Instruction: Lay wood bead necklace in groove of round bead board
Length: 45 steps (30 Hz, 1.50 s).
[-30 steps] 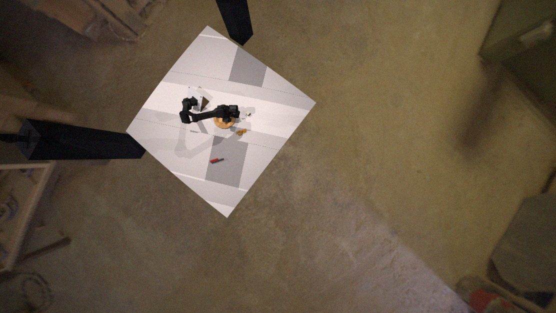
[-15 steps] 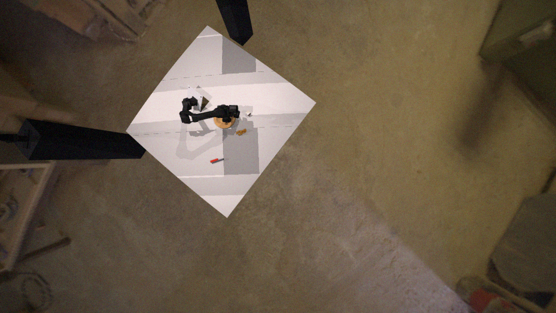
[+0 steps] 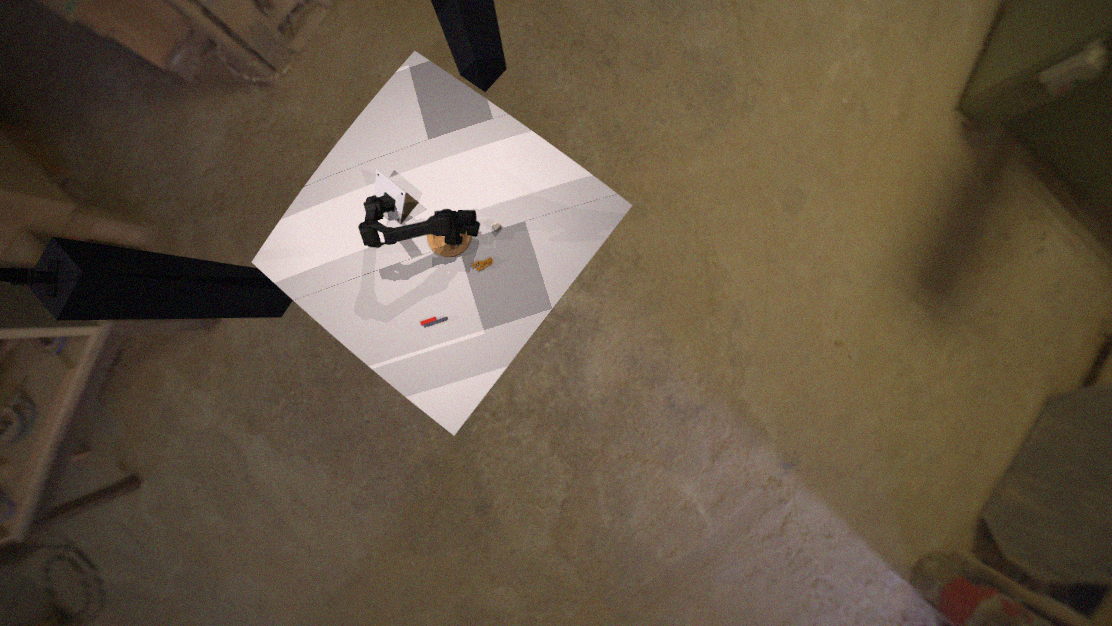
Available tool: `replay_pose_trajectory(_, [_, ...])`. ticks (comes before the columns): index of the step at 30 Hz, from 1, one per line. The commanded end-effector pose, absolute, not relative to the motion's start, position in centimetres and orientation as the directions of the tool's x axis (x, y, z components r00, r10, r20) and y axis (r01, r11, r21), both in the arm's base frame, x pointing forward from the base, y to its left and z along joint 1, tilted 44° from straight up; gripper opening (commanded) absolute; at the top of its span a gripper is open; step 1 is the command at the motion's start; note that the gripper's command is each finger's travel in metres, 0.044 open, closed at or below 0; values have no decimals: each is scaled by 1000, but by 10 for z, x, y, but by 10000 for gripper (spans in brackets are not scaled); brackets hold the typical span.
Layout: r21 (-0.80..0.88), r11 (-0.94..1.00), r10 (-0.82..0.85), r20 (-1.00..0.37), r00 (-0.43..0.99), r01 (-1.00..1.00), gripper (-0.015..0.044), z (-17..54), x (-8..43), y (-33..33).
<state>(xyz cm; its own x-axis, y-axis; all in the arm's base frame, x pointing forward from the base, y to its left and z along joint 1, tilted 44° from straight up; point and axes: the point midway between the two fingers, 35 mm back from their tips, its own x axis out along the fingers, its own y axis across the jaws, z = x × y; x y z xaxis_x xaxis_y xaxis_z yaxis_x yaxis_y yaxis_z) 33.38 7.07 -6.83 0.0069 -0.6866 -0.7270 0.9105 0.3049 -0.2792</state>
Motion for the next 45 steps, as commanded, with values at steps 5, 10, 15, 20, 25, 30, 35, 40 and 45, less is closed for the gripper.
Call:
replay_pose_trajectory(5, [-281, 305, -689, -724, 7, 910, 0, -62, 334, 75])
replay_pose_trajectory(10, [-282, 305, -691, -723, 8, 909, 0, -59, 334, 78])
replay_pose_trajectory(15, [-282, 305, -691, -723, 8, 909, 0, -61, 335, 79])
replay_pose_trajectory(20, [-282, 305, -691, -723, 8, 909, 0, -67, 335, 73])
replay_pose_trajectory(25, [-282, 305, -691, -723, 8, 909, 0, -71, 336, 69])
replay_pose_trajectory(30, [-279, 305, -687, -726, 8, 911, 131, -69, 336, 73])
replay_pose_trajectory(35, [-279, 305, -687, -726, 8, 911, 262, -69, 336, 73])
replay_pose_trajectory(40, [-280, 305, -689, -725, 8, 910, 394, -66, 336, 75])
replay_pose_trajectory(45, [-283, 305, -691, -723, 7, 909, 440, -62, 335, 78])
